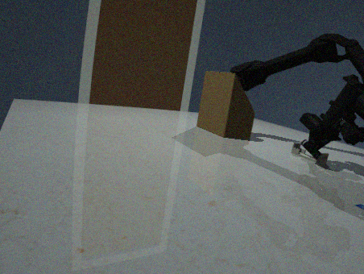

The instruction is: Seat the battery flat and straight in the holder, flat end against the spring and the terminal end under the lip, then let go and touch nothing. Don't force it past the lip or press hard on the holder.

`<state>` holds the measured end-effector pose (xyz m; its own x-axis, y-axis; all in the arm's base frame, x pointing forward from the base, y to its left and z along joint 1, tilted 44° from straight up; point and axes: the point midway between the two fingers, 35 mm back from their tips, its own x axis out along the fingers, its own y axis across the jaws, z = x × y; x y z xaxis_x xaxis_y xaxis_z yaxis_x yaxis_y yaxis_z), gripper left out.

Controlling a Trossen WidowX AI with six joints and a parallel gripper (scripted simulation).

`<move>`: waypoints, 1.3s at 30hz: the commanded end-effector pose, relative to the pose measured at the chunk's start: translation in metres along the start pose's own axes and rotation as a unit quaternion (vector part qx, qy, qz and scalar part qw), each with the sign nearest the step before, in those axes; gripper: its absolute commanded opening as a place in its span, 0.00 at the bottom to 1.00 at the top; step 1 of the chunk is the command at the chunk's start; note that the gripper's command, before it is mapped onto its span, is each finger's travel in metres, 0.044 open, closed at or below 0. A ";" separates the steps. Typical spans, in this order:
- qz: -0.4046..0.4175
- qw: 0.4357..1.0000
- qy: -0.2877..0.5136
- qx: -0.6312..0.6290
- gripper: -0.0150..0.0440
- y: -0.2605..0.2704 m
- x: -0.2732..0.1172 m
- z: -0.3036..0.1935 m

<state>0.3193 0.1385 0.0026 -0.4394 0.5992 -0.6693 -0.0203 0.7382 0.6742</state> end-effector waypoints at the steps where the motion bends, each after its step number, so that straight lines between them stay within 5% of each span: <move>1: -0.004 1.000 -0.014 -0.002 0.36 -0.001 0.001 0.004; 39: -0.011 0.996 -0.092 0.004 0.36 -0.001 0.007 0.001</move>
<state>0.3135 0.1420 -0.0025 -0.2896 0.6285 -0.7219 -0.0141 0.7514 0.6597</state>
